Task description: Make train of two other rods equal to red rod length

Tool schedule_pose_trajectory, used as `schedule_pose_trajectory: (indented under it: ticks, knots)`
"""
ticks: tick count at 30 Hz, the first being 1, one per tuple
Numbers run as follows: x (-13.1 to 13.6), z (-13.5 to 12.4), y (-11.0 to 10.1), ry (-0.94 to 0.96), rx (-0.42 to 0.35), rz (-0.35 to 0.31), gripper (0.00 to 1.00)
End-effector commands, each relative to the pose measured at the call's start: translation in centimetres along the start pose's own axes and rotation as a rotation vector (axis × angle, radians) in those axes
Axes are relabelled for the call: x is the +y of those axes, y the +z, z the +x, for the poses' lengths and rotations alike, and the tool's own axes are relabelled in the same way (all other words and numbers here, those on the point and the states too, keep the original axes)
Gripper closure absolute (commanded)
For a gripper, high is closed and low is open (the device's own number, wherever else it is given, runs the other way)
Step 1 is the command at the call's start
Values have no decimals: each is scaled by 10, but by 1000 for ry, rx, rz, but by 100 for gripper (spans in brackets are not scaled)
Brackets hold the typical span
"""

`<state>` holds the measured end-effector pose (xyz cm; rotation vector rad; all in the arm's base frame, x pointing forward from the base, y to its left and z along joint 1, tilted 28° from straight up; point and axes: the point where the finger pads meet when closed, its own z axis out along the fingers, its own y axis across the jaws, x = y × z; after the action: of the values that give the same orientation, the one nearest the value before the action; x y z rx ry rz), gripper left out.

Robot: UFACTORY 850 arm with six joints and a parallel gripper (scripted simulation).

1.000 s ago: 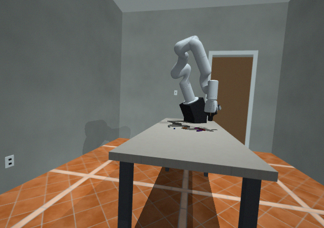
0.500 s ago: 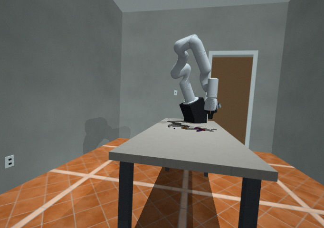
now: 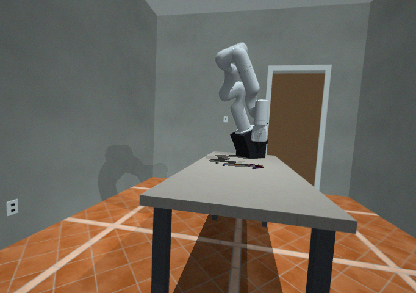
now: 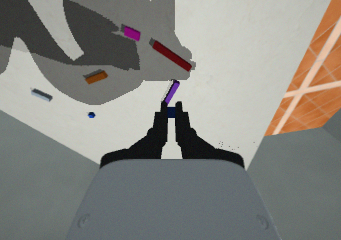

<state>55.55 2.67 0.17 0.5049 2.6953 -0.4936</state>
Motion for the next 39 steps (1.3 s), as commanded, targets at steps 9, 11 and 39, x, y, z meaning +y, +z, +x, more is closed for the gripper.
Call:
schedule_pose_trajectory:
  ticks: [9,11,39]
  knots:
    - [-62,-30,-2,-344,18,4,96]
    - [-63,-30,-2,-350,18,4,96]
    - [-64,-30,25,-350,18,4,96]
